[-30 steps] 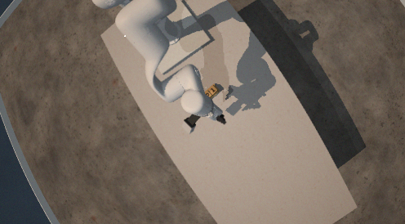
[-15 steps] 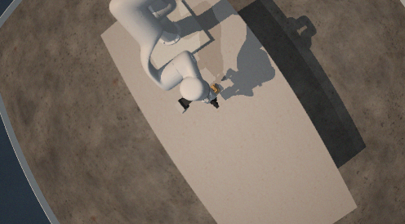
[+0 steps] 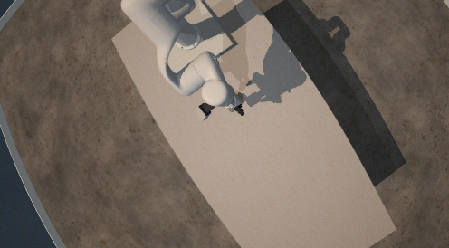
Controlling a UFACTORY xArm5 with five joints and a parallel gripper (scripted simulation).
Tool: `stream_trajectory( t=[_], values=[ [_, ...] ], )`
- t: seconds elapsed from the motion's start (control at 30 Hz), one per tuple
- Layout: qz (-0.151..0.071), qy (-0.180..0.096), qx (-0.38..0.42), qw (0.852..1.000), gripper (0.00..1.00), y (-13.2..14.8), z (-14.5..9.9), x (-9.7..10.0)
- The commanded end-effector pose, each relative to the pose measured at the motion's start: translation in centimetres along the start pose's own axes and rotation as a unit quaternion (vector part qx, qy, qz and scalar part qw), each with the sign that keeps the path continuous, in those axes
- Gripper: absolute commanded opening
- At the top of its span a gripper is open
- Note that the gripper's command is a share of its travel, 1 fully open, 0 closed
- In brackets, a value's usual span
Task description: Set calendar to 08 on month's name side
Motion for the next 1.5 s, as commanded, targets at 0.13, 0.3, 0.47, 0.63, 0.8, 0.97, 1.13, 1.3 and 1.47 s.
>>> stream_trajectory(
  t=[0.13,0.3,0.47,0.63,0.8,0.97,1.13,1.3,1.47],
  values=[
    [0.002,0.001,-0.042,0.999,1.00,5.5,-6.1,-1.1],
    [0.002,0.002,-0.056,0.998,1.00,7.6,-7.7,-1.6],
    [0.002,0.002,-0.060,0.998,1.00,8.0,-8.0,-1.9],
    [0.002,0.002,-0.060,0.998,1.00,8.1,-8.0,-3.1],
    [0.002,0.002,-0.060,0.998,1.00,8.1,-8.0,-5.2],
    [0.002,0.002,-0.060,0.998,1.00,8.1,-8.1,-6.5],
    [0.002,0.002,-0.060,0.998,1.00,8.1,-8.1,-7.6],
    [0.002,0.002,-0.060,0.998,1.00,8.1,-8.1,-7.7],
    [0.002,0.002,-0.060,0.998,1.00,8.1,-8.1,-7.9]
  ],
)
Point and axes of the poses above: the point where the finger pads meet when closed, its own x axis back along the fingers, its own y axis across the jaws, z = x × y, the point moved 4 cm from there along x, back along the fingers, and after that the axes turned 7 degrees about -x, right-handed, at the moved point
